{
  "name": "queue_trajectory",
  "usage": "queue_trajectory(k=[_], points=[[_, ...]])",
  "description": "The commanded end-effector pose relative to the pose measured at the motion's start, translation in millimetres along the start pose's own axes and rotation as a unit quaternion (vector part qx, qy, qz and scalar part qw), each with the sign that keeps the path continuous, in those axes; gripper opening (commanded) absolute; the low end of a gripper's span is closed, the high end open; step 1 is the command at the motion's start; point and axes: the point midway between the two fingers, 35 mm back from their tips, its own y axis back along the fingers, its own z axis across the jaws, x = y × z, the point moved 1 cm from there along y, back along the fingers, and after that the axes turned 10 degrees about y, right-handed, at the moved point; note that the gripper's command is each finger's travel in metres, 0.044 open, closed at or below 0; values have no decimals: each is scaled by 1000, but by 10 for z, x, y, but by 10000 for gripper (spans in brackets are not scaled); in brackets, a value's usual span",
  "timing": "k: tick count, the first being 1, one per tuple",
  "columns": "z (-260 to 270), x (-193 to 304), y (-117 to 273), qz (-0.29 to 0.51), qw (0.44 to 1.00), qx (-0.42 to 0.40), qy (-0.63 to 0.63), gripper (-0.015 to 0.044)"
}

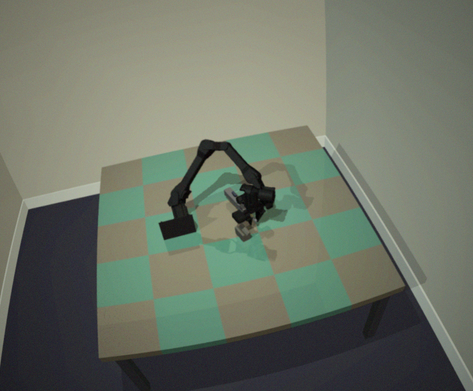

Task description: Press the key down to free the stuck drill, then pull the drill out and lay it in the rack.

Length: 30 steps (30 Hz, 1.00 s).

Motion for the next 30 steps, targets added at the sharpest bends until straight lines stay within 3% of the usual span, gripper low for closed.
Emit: queue_trajectory(k=[1, 9, 30], points=[[1, 2, 0, 0, 1000, 0, 0, 72], [1, 2, 0, 0, 1000, 0, 0, 0], [19, -4, 43, -1, 1000, 1, -2, 0]])
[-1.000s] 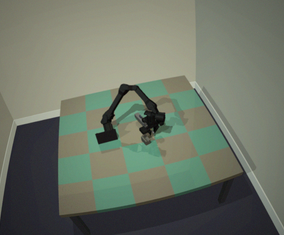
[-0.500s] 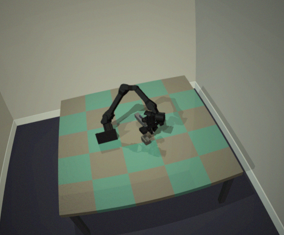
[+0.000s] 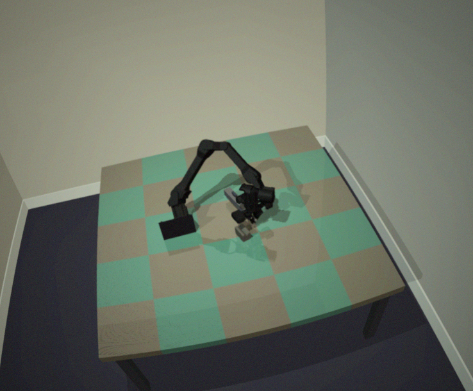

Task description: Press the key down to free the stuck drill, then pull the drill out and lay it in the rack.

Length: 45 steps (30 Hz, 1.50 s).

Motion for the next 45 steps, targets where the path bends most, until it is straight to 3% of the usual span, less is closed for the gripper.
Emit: queue_trajectory(k=[1, 45], points=[[0, 1, 20, 1, 1000, 0, 1, 0], [26, 171, 38, 1, 1000, 0, 1, 0]])
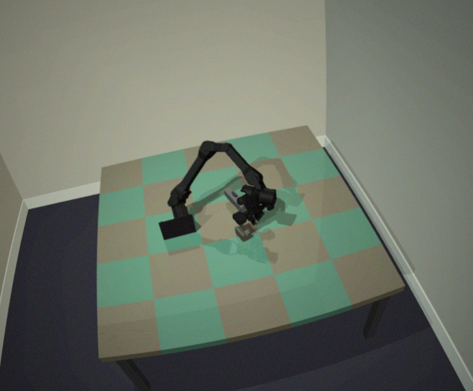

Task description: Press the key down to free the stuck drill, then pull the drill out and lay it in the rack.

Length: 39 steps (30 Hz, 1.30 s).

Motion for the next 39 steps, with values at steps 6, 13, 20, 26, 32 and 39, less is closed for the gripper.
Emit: queue_trajectory(k=[6, 13, 20, 26, 32, 39], points=[[5, 141, 39, 4, 1000, 1, 2, 0], [20, 234, 48, 4, 1000, 1, 2, 0], [34, 326, 56, 4, 1000, 1, 2, 0], [50, 423, 63, 5, 1000, 1, 2, 0], [60, 484, 68, 5, 1000, 1, 2, 0], [79, 595, 75, 5, 1000, 1, 3, 0]])
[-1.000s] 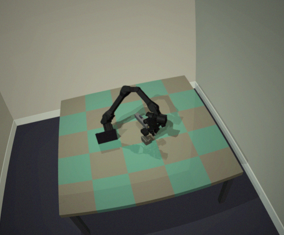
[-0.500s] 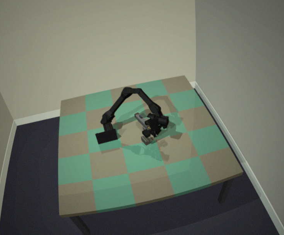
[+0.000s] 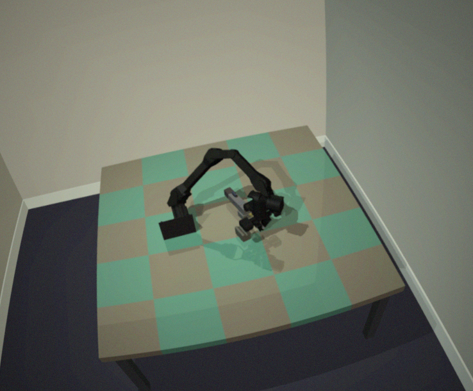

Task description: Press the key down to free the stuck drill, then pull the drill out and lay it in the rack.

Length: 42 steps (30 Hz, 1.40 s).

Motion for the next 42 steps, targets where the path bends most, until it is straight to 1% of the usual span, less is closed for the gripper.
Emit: queue_trajectory(k=[1, 42], points=[[2, 57, 29, 4, 1000, 1, 2, 0], [32, -6, 155, 4, 1000, 1, 2, 0]])
